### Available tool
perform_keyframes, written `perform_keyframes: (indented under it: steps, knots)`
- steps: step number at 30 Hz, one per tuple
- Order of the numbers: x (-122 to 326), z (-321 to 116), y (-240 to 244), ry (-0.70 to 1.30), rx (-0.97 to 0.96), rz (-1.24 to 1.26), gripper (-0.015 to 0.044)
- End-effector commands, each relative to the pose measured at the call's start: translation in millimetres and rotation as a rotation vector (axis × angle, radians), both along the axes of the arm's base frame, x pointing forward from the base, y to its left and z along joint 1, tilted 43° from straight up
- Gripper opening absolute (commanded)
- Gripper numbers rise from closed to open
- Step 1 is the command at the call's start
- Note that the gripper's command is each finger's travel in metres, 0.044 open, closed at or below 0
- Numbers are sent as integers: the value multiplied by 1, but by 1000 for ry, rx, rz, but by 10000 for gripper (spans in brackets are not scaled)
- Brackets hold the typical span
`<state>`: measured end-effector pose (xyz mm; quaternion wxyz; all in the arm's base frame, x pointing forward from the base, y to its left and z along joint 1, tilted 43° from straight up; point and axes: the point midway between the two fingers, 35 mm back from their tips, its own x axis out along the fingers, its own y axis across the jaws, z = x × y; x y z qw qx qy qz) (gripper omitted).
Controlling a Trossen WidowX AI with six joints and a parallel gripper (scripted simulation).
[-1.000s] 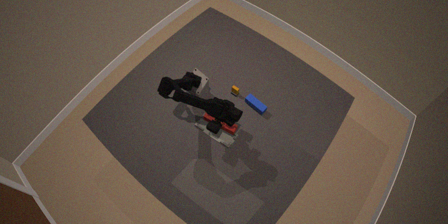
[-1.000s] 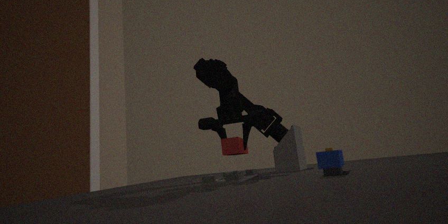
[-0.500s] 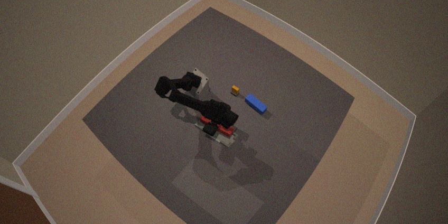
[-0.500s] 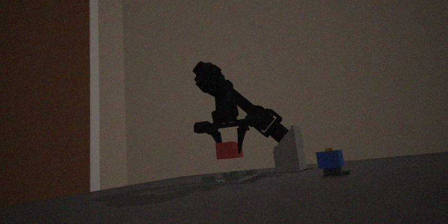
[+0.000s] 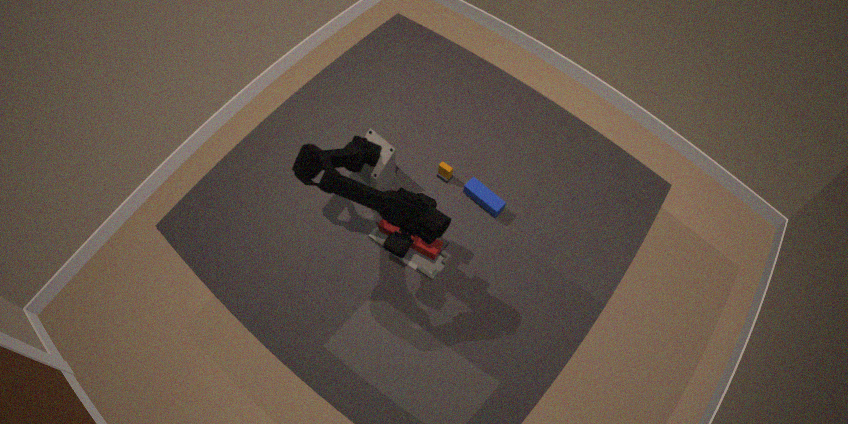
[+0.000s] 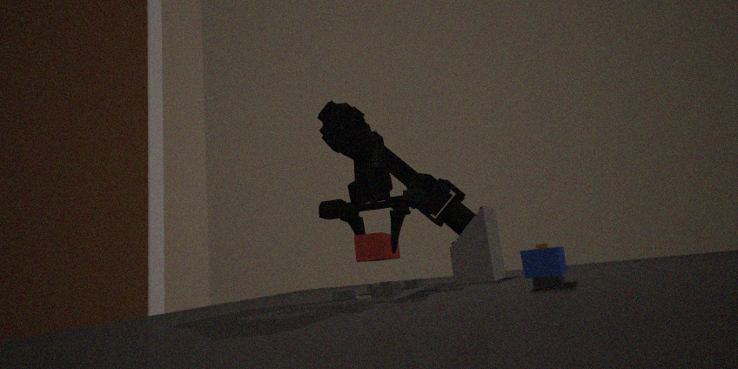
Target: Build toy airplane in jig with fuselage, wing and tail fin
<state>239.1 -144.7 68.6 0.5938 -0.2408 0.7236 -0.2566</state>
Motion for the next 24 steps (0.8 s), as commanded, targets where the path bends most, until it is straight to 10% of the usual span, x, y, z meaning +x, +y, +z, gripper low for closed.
perform_keyframes:
  steps: [1, 24]
  knots:
    - [1, 2, 0, -5, -4, 4, 195]
    - [-2, -15, -17, -5, -4, 4, 195]
